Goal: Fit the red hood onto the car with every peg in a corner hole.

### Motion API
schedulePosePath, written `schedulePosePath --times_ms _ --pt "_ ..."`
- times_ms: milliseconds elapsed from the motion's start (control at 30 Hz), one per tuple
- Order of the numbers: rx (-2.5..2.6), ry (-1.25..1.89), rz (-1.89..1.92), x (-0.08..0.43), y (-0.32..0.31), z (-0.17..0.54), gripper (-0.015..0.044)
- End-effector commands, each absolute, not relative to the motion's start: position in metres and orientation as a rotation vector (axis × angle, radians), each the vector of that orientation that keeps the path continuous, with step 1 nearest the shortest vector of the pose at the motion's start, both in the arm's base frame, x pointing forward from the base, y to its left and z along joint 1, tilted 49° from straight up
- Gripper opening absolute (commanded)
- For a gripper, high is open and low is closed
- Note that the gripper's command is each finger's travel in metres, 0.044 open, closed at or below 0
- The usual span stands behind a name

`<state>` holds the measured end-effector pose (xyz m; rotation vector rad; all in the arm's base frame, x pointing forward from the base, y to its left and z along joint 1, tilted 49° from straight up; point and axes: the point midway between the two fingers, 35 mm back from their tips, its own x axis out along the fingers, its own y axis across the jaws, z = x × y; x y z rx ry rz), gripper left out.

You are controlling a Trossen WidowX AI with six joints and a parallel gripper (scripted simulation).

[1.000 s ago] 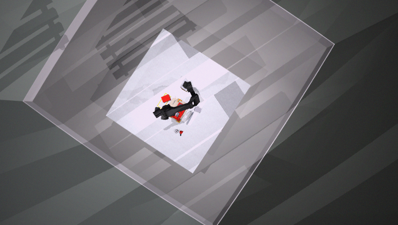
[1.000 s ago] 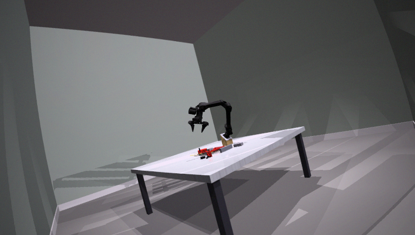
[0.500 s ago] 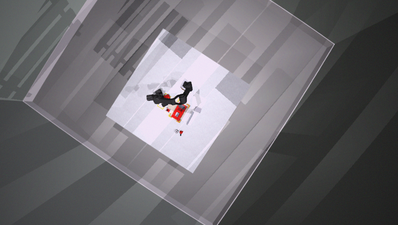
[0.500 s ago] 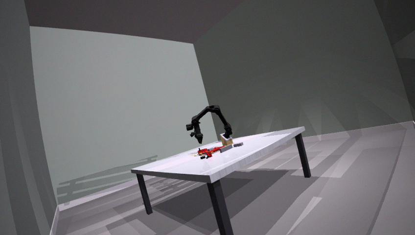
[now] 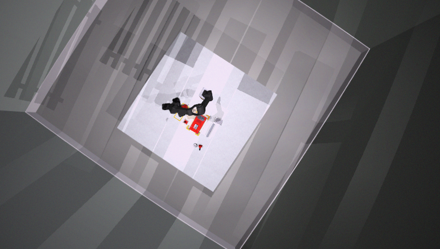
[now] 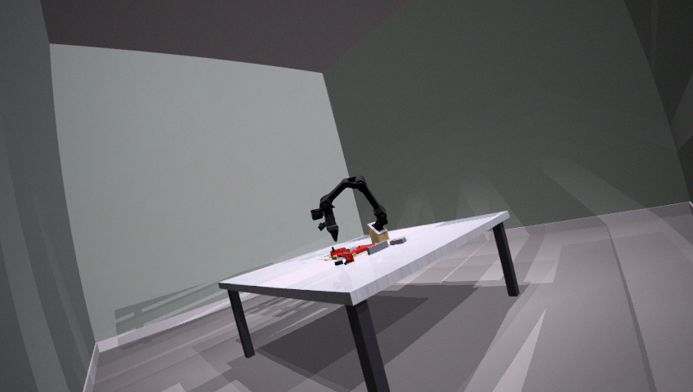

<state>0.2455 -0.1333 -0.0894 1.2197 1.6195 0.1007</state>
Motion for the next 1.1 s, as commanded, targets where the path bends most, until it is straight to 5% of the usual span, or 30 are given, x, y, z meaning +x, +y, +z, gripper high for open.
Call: schedulePosePath --times_ms 0,1067 --pt "1.224 1.624 0.096 0.245 -0.131 -0.093 0.0440" --pt "1.224 1.623 0.096 0.247 -0.113 -0.110 0.0440"
